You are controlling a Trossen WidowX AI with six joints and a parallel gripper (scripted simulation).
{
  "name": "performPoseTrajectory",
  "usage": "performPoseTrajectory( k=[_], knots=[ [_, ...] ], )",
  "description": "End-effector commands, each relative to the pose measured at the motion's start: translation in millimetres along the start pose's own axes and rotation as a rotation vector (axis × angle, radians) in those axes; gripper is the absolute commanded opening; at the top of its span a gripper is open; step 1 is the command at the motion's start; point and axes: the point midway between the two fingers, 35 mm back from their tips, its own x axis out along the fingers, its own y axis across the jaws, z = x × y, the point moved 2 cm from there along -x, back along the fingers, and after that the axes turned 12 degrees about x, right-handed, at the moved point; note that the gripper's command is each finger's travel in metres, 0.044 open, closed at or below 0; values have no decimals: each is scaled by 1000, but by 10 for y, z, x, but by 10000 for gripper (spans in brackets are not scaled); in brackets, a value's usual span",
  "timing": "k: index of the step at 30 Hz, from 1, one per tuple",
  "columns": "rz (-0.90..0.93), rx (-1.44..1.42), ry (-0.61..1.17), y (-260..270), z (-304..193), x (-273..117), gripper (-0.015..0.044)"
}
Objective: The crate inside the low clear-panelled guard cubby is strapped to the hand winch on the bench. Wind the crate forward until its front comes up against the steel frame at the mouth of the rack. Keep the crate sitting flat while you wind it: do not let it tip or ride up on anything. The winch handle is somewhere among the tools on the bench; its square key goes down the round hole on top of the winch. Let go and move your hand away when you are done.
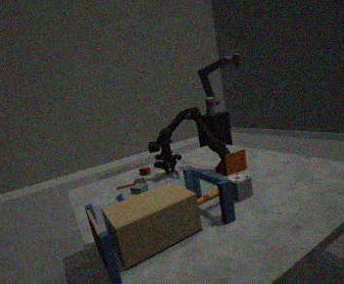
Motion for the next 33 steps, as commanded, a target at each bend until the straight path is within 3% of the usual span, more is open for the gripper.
performPoseTrajectory(
  k=[1,10,15,24,33],
  knots=[
    [-1,2,0,-2,1,-2,85],
    [-1,2,0,-2,1,-2,6],
    [0,2,2,5,1,-25,0],
    [-15,0,73,12,15,-1166,0],
    [-15,-2,75,9,12,-1191,0]
  ],
)
